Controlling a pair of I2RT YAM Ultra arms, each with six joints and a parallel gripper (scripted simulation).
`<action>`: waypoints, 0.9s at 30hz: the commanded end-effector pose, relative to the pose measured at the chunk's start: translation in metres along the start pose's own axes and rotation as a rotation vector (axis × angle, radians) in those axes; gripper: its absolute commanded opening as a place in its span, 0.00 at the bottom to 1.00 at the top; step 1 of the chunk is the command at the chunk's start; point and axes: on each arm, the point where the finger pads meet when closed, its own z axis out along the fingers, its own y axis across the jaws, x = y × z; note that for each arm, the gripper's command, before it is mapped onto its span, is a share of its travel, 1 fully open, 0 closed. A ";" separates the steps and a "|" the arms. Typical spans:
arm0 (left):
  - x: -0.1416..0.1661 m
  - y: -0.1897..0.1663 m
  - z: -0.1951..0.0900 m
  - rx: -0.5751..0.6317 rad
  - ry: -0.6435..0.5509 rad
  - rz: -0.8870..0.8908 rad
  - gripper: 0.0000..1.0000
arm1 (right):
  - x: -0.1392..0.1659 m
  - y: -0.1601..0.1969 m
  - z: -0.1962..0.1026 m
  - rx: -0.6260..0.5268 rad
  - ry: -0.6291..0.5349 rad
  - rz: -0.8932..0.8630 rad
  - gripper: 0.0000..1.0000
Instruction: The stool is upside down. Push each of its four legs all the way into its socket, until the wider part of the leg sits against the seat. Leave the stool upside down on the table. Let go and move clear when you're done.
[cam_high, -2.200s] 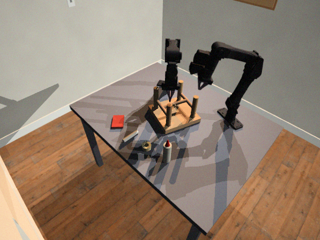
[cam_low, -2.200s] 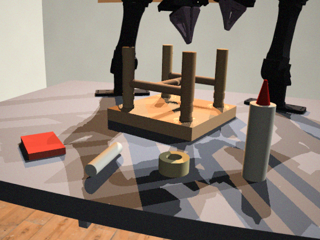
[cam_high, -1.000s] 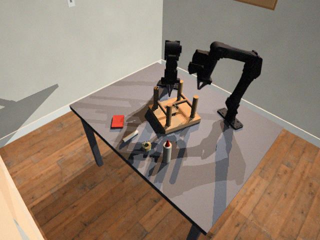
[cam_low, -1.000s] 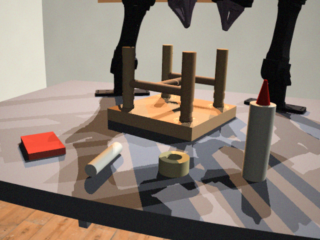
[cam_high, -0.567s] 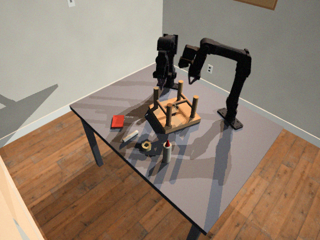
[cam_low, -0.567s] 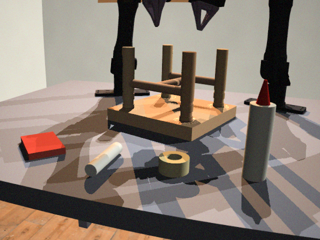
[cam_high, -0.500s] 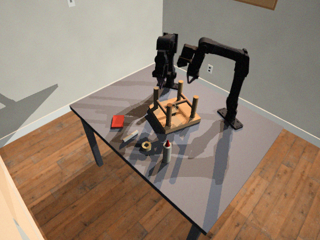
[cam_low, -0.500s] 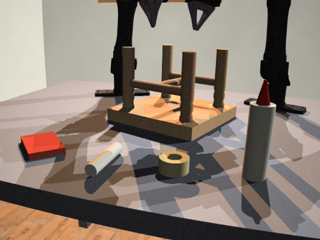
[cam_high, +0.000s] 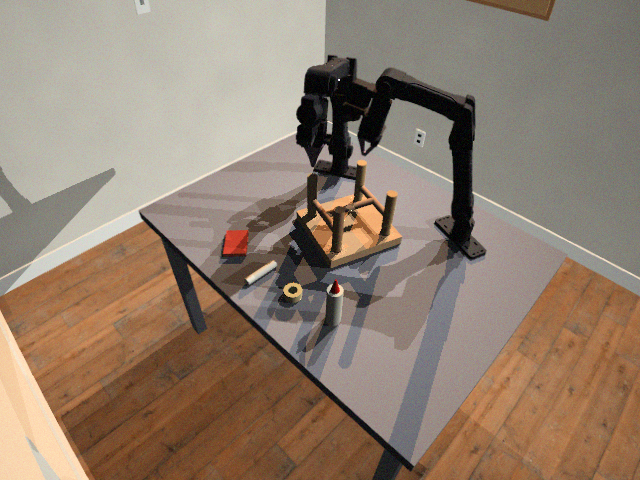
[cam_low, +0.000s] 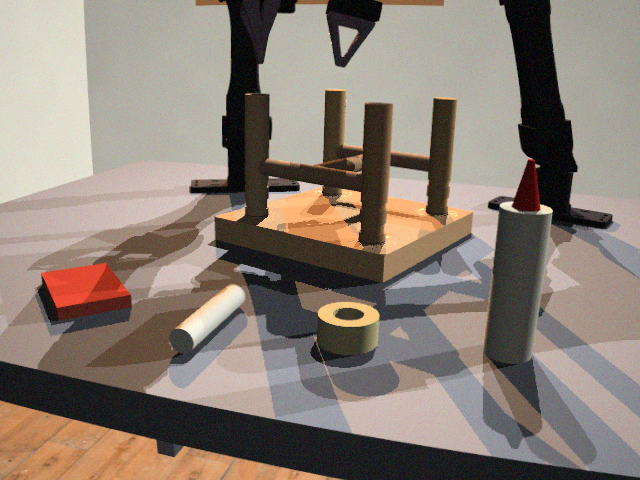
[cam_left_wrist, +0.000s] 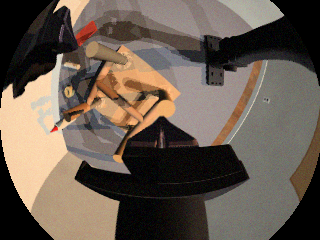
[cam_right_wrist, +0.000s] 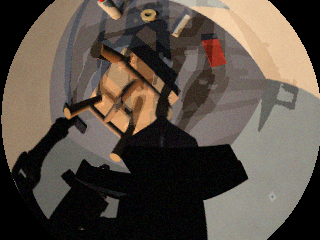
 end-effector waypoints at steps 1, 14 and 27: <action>-0.009 -0.003 -0.017 -0.006 -0.061 0.016 0.00 | 0.003 -0.006 -0.004 0.007 -0.022 0.004 0.00; -0.004 -0.005 0.001 0.005 -0.046 0.016 0.00 | 0.008 -0.006 -0.011 0.009 -0.012 0.009 0.00; -0.001 -0.006 0.018 -0.001 -0.045 0.023 0.00 | 0.008 -0.006 -0.011 0.009 -0.012 0.009 0.00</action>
